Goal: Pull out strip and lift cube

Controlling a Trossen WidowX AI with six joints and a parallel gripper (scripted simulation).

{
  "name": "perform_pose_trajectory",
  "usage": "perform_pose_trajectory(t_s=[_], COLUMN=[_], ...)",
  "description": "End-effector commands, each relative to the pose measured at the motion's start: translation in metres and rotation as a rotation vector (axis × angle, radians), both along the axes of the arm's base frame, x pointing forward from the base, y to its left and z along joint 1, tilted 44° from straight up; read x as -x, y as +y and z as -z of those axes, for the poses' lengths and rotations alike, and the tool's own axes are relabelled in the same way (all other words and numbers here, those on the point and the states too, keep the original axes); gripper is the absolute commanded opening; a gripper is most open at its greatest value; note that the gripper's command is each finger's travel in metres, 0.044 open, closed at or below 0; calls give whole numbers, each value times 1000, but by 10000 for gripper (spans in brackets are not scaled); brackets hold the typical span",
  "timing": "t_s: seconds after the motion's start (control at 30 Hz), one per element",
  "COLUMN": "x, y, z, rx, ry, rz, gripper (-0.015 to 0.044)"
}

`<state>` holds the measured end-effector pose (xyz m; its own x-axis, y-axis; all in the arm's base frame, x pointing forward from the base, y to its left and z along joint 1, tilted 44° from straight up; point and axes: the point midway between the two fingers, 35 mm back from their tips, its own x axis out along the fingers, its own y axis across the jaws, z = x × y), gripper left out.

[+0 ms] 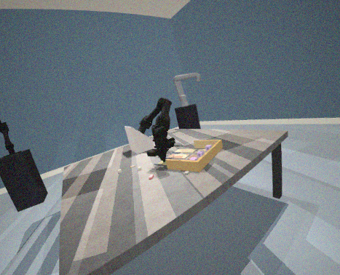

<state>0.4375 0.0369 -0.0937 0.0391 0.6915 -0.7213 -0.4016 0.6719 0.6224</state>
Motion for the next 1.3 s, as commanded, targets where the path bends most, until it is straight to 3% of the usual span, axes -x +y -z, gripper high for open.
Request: perform_pose_trajectory(t_s=[0.0, 1.27], x=[-1, 26], y=[1, -5], z=[1, 12], rx=[-5, -4], ry=[0, 1], rz=[3, 3], gripper=[0, 0])
